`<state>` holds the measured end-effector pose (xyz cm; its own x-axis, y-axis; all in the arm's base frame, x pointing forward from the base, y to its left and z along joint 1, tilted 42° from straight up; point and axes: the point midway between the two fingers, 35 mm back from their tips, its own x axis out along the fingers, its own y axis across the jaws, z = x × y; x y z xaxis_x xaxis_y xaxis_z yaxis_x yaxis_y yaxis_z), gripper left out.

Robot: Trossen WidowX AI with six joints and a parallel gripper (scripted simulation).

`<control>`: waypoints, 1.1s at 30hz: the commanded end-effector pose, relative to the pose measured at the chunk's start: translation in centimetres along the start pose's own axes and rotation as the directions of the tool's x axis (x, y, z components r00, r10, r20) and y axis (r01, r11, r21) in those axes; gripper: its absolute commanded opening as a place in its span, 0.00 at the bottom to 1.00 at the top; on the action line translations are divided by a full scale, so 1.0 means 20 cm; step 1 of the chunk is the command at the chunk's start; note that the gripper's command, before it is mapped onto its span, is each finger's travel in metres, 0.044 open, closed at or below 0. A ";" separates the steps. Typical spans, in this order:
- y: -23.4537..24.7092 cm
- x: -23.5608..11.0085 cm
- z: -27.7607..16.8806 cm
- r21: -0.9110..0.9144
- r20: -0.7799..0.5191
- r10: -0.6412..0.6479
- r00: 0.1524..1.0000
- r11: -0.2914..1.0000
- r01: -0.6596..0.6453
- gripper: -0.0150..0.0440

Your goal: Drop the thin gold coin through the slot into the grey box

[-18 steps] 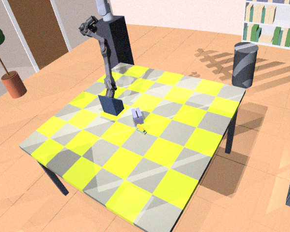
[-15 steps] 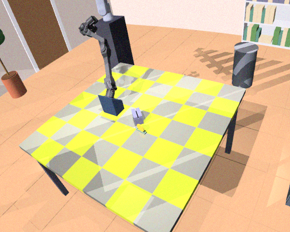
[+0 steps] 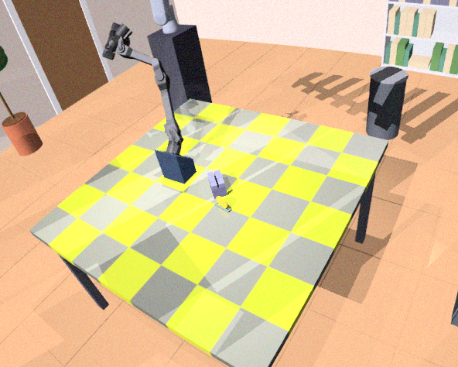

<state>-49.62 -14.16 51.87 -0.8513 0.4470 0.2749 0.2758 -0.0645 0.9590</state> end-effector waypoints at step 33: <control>-0.57 -2.13 -1.18 -0.460 -0.887 -0.390 0.249 0.685 -0.564 0.53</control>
<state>-30.97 -50.96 33.31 -0.7950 -0.5811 -0.1738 0.3809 -0.7013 0.6026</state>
